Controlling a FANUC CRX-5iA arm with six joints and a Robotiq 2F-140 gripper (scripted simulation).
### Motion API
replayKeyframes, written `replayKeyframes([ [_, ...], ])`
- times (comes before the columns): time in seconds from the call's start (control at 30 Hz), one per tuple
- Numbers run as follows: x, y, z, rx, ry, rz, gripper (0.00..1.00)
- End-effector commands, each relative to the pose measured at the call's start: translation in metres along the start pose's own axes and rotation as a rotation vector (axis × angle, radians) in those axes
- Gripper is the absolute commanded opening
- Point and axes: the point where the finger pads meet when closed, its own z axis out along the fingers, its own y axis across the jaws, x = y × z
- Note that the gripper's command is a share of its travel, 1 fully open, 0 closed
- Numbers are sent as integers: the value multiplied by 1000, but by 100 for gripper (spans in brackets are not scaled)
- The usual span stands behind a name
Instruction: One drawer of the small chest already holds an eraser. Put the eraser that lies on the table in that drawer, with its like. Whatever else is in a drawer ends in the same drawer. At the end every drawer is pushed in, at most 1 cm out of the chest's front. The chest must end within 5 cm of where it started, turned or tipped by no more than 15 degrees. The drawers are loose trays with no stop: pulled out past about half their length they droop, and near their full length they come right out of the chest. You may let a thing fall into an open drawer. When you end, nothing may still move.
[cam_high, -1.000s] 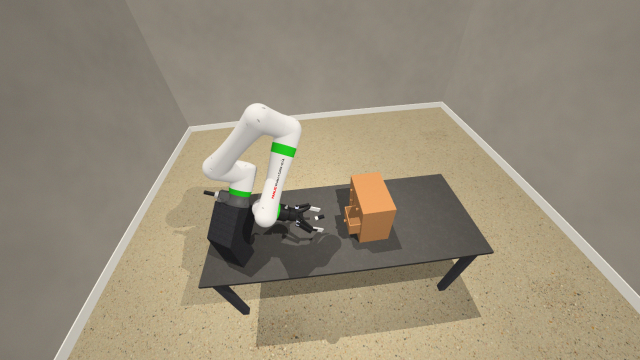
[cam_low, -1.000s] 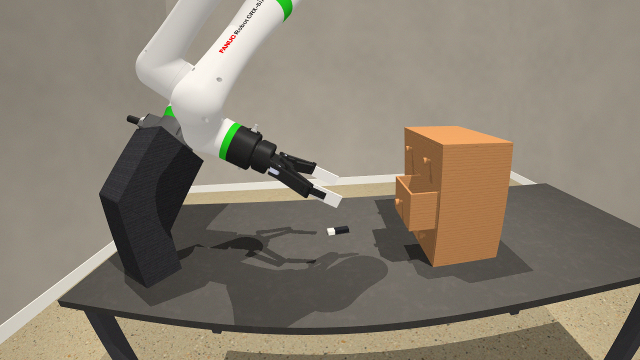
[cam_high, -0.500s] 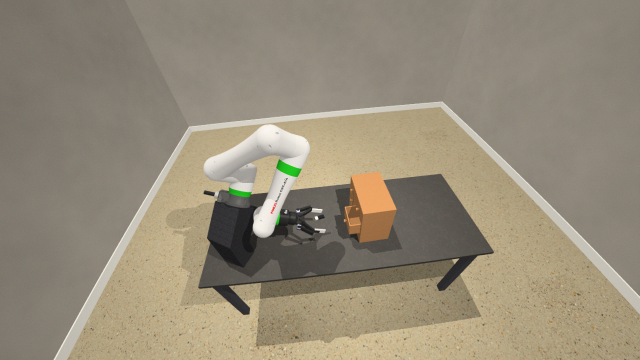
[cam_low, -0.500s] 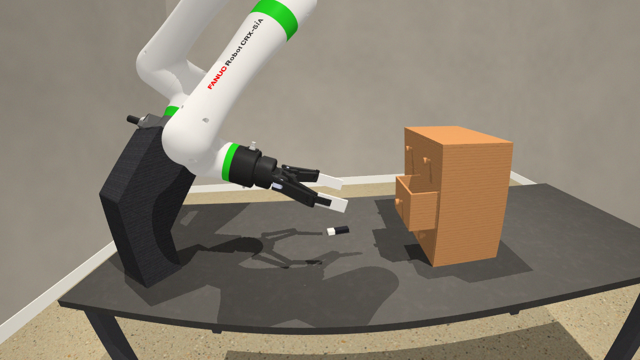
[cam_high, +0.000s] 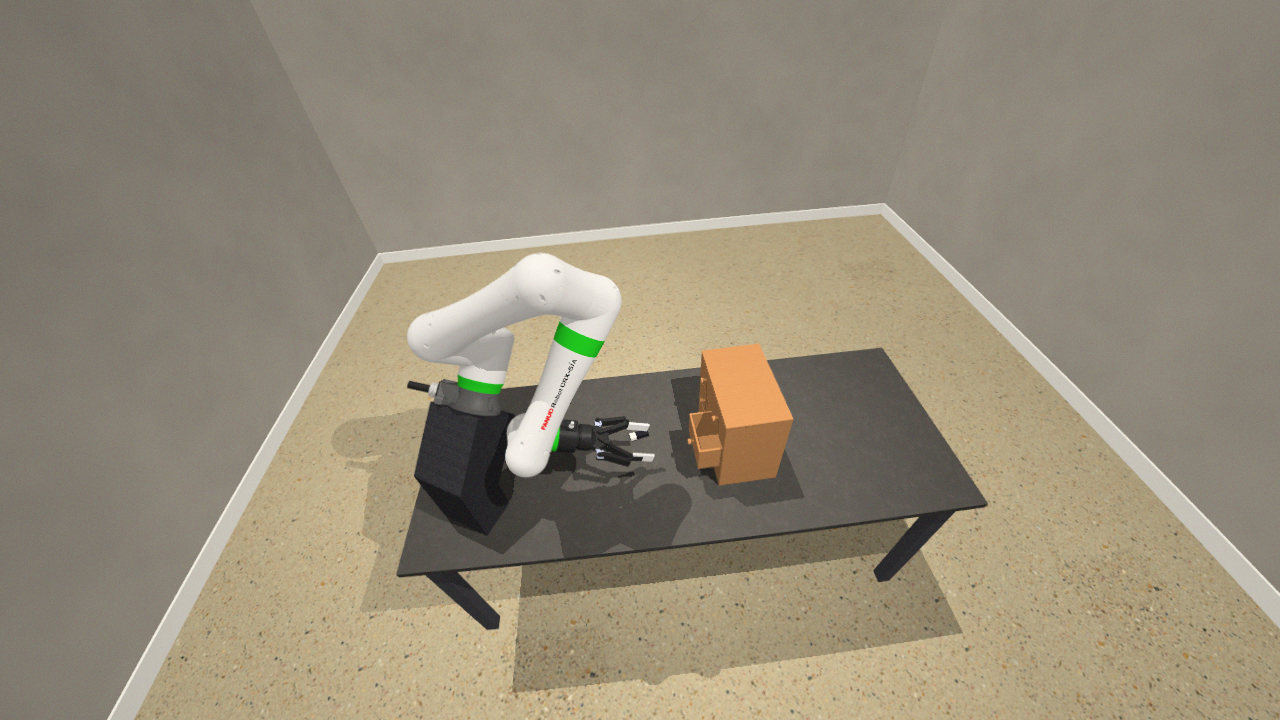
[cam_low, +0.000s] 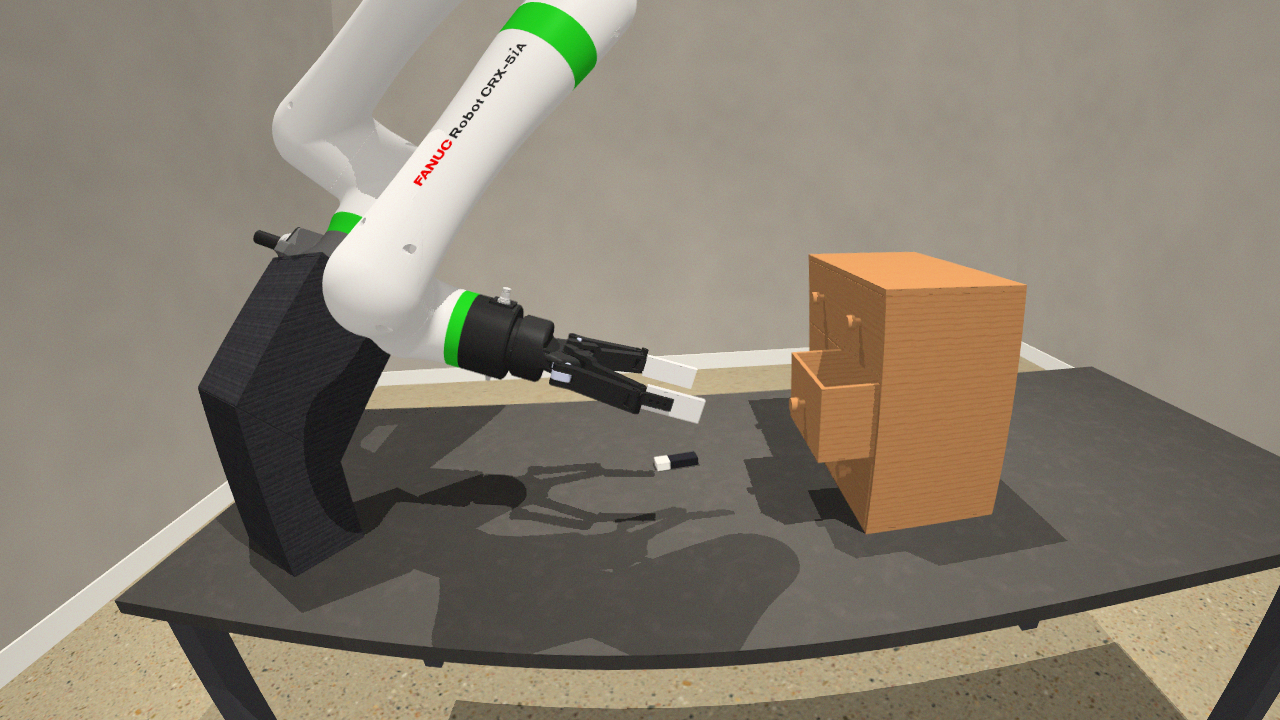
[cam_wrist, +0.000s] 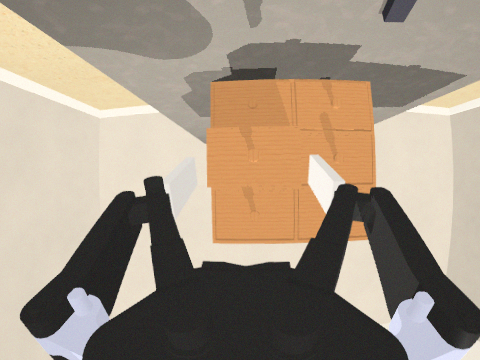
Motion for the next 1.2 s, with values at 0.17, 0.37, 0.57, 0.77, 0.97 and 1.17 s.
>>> replayKeyframes([
  [0.17,0,0,0,0,0,0,0],
  [0.37,0,0,0,0,0,0,0],
  [0.57,0,0,2,0,0,0,0],
  [0.77,0,0,8,0,0,0,0],
  [0.97,-1,0,25,0,0,0,0],
  [1.17,-2,0,42,0,0,0,0],
])
